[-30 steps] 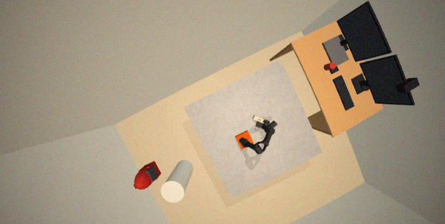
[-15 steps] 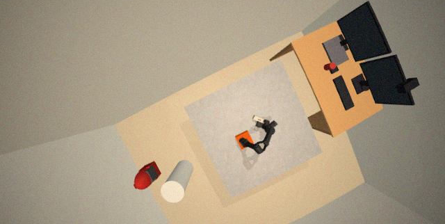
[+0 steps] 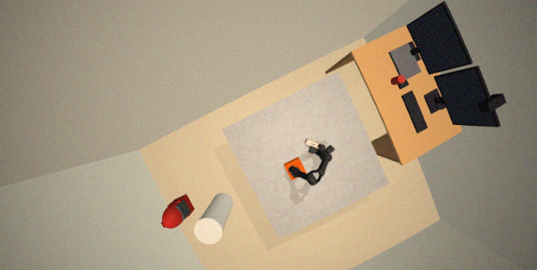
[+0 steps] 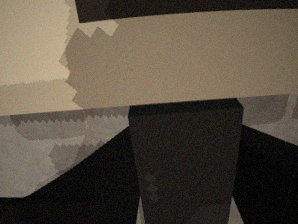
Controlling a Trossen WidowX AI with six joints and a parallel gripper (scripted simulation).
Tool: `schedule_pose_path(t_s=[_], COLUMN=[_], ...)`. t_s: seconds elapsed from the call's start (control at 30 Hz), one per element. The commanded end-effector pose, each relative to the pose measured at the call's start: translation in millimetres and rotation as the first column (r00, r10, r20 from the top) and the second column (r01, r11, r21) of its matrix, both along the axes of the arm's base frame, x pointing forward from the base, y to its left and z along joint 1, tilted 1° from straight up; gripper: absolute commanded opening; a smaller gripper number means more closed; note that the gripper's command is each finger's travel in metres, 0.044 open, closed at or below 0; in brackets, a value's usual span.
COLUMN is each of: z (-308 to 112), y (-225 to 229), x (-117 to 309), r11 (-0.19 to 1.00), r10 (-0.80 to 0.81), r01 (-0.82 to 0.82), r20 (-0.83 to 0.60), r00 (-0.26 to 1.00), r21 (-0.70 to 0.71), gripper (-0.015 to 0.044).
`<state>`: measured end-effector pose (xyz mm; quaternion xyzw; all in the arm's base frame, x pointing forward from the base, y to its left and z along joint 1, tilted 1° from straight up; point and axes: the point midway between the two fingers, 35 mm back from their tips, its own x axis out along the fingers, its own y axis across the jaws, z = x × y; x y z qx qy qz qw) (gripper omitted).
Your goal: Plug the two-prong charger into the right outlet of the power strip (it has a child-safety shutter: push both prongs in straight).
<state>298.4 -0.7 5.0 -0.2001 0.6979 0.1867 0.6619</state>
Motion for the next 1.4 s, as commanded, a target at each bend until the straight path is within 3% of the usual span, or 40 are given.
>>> schedule_pose_path(t_s=[0.0,1.37], z=[1.8,4.6], y=[2.6,10.7], x=[7.4,20.5], r11=[1.000,1.000], r10=[-0.003,-0.003], r01=[0.003,0.003], r20=[0.020,0.021], r00=[1.000,1.000], r21=[0.003,0.004], gripper=[0.0000,0.0000])
